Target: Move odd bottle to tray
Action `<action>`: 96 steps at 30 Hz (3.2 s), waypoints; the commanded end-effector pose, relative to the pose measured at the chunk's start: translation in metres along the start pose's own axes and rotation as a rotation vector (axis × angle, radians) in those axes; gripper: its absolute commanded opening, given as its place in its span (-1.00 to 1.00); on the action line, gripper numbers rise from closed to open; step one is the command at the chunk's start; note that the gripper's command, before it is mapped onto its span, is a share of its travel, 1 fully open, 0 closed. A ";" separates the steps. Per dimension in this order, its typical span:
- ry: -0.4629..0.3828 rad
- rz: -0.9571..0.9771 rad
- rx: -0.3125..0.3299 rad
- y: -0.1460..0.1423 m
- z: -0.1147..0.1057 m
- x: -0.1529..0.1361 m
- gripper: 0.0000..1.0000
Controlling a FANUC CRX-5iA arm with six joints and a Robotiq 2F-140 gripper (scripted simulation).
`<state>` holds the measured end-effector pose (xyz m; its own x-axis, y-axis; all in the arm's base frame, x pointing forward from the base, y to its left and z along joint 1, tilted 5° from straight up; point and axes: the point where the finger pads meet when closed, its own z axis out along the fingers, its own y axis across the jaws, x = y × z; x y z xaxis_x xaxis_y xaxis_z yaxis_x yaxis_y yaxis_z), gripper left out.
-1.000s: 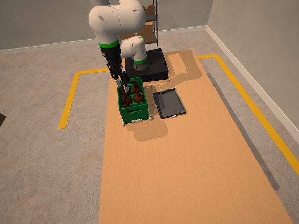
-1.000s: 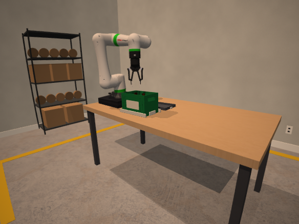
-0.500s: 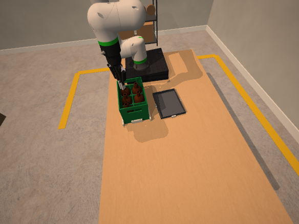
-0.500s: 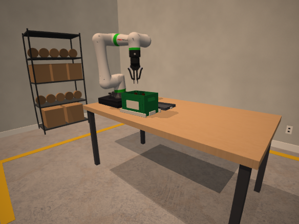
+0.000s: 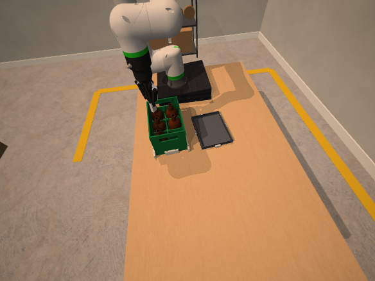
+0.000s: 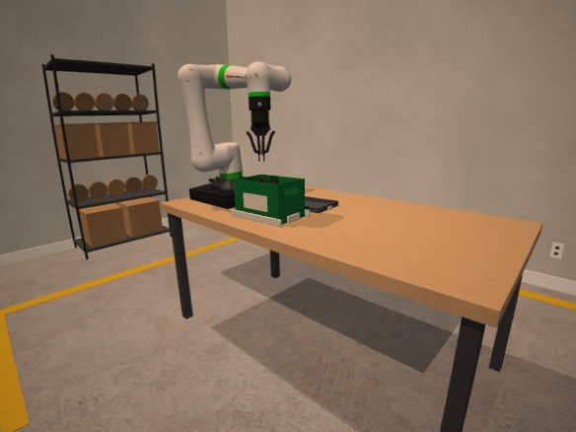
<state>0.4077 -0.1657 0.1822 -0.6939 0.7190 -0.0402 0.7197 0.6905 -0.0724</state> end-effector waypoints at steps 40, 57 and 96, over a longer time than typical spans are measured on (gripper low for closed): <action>-0.002 0.000 -0.001 0.064 -0.001 0.065 -0.12; -0.002 0.000 -0.001 0.064 -0.001 0.065 -0.12; -0.002 0.000 -0.001 0.064 0.017 0.065 -0.12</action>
<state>0.4083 -0.0759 0.1606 -0.6938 0.7190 -0.0403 0.7197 0.6905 -0.0727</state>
